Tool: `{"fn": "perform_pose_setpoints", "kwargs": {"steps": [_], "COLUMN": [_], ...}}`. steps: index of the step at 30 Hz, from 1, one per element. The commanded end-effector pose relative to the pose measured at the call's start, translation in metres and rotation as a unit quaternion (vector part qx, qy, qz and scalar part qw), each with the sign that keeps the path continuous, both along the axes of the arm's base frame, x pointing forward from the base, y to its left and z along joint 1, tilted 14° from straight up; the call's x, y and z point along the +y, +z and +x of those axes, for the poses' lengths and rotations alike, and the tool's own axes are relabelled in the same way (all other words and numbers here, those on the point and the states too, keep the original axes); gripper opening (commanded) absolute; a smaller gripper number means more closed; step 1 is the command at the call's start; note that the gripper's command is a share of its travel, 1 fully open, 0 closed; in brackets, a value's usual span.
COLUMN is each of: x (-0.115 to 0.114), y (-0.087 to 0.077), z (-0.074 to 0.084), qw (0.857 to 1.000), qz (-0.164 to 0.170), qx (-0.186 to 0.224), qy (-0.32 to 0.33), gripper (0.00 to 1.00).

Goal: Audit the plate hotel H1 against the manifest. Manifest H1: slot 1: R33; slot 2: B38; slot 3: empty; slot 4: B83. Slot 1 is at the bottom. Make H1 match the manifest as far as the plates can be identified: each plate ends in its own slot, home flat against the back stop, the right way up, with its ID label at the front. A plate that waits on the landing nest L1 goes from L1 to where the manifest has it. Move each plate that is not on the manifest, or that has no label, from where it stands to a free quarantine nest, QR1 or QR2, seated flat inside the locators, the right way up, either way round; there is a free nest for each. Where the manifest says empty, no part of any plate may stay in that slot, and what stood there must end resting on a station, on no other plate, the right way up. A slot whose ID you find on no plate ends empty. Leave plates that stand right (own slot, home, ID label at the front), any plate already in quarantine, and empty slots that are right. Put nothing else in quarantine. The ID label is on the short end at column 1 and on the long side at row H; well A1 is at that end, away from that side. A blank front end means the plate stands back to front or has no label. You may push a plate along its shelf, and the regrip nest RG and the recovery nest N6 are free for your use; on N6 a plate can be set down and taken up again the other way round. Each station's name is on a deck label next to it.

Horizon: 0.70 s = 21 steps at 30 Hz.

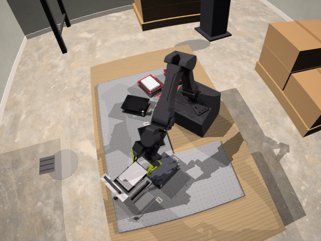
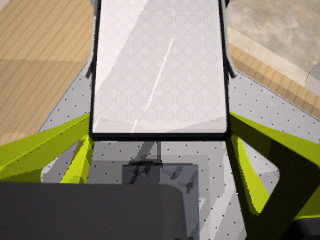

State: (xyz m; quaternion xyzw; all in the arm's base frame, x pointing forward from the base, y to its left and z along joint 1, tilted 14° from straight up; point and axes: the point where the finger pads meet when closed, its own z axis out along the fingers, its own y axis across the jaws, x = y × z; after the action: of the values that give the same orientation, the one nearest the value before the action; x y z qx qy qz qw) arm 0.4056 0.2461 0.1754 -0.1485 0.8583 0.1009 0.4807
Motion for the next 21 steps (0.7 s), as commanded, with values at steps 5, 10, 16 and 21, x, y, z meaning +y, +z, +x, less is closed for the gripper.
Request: {"fn": "perform_pose_setpoints", "kwargs": {"steps": [5, 10, 16, 21], "x": [-0.002, -0.004, -0.007, -0.008], "y": [0.004, 0.003, 0.001, -0.001], "z": [-0.011, -0.017, -0.024, -0.028], "qw": [1.000, 1.000, 1.000, 1.000], "qz": [0.004, 0.005, 0.005, 0.004], "qx": [-0.006, -0.007, -0.006, -0.006], "qy": [0.000, 0.000, 0.000, 0.000], "gripper": [0.86, 0.86, 0.86, 0.86]}}
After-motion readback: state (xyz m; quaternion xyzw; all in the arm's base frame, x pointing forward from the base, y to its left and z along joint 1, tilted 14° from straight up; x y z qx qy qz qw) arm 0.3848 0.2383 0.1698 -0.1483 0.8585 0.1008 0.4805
